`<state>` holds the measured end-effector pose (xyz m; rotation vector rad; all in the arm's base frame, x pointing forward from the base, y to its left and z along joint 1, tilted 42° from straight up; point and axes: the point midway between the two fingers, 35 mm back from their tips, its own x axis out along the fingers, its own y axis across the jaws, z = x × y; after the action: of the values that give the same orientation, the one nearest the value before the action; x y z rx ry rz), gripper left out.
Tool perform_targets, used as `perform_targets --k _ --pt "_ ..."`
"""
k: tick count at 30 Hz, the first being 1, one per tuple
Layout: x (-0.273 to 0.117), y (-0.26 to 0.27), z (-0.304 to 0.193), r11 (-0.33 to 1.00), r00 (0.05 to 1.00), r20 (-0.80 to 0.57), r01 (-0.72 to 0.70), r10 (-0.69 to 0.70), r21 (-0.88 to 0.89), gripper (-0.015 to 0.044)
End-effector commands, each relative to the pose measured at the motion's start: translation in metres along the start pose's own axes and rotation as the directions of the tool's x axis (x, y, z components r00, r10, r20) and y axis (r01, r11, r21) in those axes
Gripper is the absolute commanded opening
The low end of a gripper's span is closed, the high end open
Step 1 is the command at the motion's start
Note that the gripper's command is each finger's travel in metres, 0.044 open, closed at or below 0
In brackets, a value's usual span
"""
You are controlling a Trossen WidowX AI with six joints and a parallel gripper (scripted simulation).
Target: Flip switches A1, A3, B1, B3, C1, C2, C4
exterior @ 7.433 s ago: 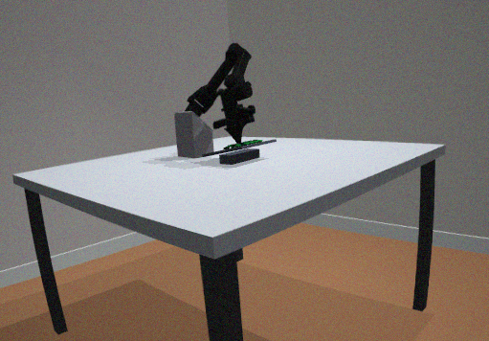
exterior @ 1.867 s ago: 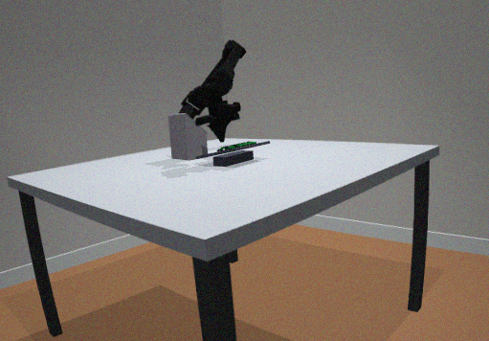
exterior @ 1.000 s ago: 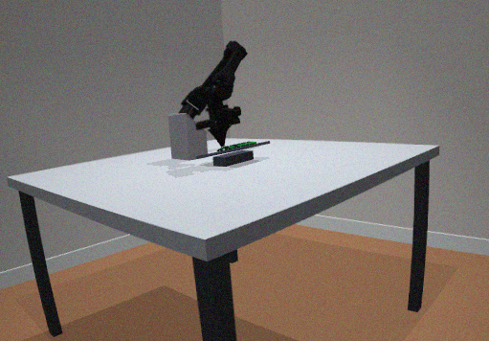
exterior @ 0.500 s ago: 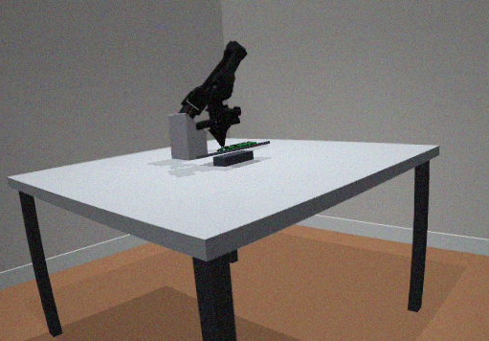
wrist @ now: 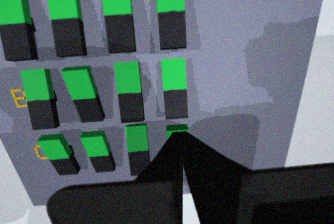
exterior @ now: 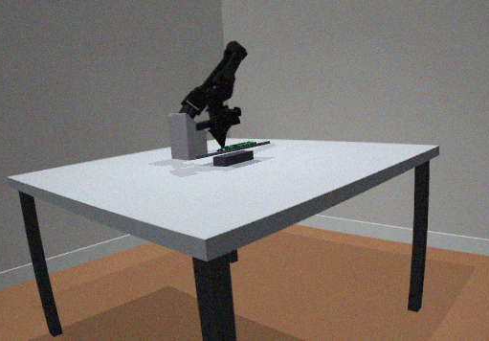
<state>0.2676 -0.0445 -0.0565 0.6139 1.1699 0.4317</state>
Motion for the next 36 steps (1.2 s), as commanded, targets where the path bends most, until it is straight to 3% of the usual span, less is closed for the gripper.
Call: perform_targets --k 1,27,33,36 --pt "0.001 0.001 -0.001 1.000 1.000 0.001 -0.006 0.006 0.005 0.0000" --pt "0.005 0.001 -0.001 1.000 1.000 0.001 -0.006 0.006 0.005 0.0000" --pt "-0.058 0.000 -0.003 1.000 1.000 0.024 -0.002 0.002 0.005 0.0000" --pt "-0.061 0.000 -0.003 1.000 1.000 0.026 -0.003 0.003 0.005 0.0000"
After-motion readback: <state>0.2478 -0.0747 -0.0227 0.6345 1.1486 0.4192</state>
